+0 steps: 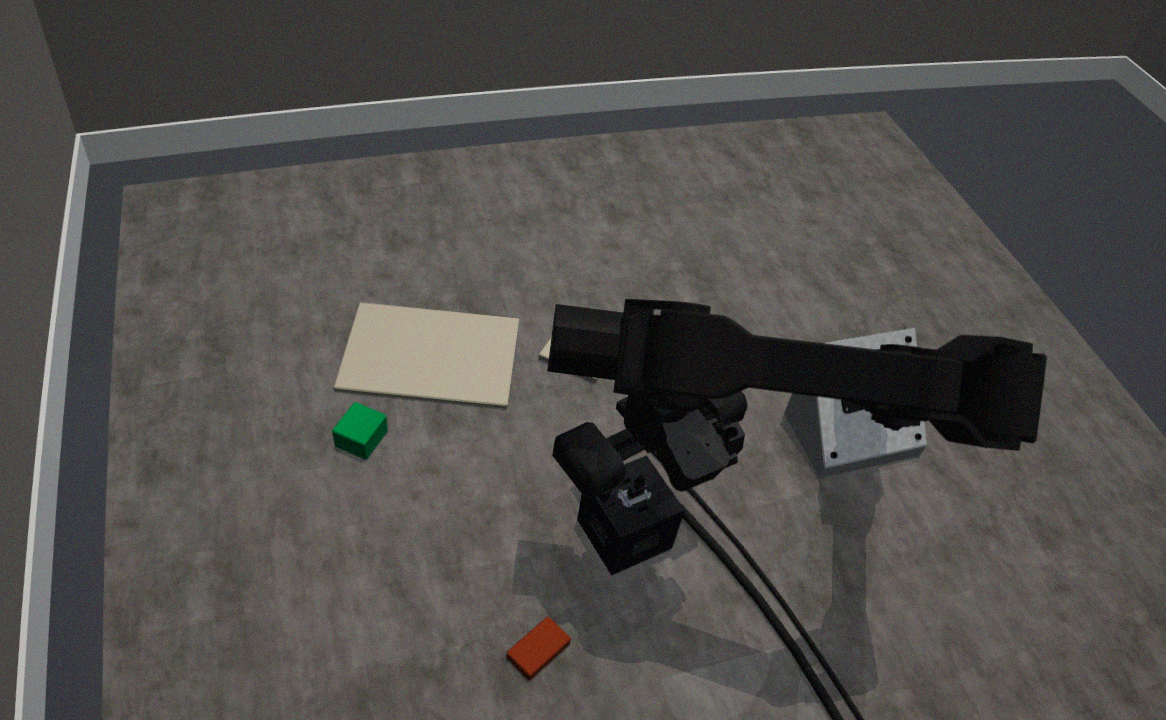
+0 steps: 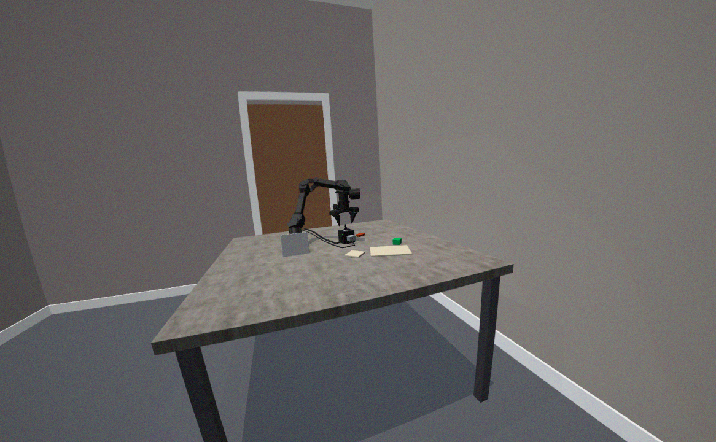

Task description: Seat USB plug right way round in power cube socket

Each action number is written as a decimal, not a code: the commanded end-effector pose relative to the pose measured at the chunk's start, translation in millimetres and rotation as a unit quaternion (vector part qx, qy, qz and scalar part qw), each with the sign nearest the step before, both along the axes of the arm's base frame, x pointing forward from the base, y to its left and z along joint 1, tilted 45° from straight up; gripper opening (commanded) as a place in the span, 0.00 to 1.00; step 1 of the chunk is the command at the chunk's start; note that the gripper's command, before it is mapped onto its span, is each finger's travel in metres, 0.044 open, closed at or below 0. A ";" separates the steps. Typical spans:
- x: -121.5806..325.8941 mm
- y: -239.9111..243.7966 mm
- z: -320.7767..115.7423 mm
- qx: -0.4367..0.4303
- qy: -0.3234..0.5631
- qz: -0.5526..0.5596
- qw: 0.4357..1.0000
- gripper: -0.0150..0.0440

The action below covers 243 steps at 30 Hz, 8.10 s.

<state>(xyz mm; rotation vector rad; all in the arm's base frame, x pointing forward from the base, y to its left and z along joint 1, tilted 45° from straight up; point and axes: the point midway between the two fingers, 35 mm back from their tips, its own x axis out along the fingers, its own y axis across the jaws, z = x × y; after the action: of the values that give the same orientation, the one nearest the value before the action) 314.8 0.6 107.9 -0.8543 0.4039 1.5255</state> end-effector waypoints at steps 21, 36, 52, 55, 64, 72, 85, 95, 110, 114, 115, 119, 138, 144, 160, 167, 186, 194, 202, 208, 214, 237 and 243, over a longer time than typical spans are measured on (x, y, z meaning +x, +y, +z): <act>-0.1 2.5 -2.3 0.000 0.000 0.000 1.000 0.29; -0.1 2.5 -2.3 0.000 0.000 0.000 1.000 0.25; -0.7 -2.8 2.8 0.000 0.001 0.000 1.000 0.25; -0.8 -4.2 4.2 0.000 0.001 0.000 1.000 0.25; -1.1 -8.5 8.4 0.000 0.001 0.000 1.000 0.25; -1.4 -12.2 12.2 0.000 0.001 0.000 1.000 0.25; -1.8 -18.3 18.2 0.000 0.001 0.000 1.000 0.25; -2.9 -16.8 16.9 0.005 0.042 -0.040 0.998 0.25; -3.1 -16.4 16.5 0.015 0.181 -0.181 0.966 0.25; -3.1 -16.4 16.5 0.018 0.216 -0.217 0.952 0.25; -3.1 -16.4 16.5 0.019 0.225 -0.226 0.948 0.25; -3.1 -16.4 16.5 0.021 0.260 -0.261 0.929 0.25; -3.1 -16.4 16.6 0.032 0.411 -0.416 0.810 0.25; -3.1 -16.4 16.6 0.036 0.454 -0.461 0.762 0.25; -3.1 -16.4 16.6 0.043 0.555 -0.564 0.610 0.25; -3.1 -16.4 16.6 0.046 0.592 -0.601 0.535 0.25; -3.1 -16.4 16.6 0.051 0.665 -0.677 0.311 0.25; -3.1 -16.4 16.6 0.052 0.684 -0.696 0.210 0.25; -3.1 -16.4 16.6 0.053 0.696 -0.708 0.106 0.25; -3.1 -16.4 16.6 0.053 0.699 -0.712 0.028 0.25; -3.1 -16.4 16.6 0.053 0.699 -0.713 -0.005 0.25; -2.7 -15.9 15.3 0.054 0.698 -0.714 -0.007 0.25; -2.6 -15.6 14.5 0.054 0.698 -0.714 -0.009 0.25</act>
<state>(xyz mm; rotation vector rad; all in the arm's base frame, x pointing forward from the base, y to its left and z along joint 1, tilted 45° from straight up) 312.7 -15.0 123.5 1.6072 1.7064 -0.4591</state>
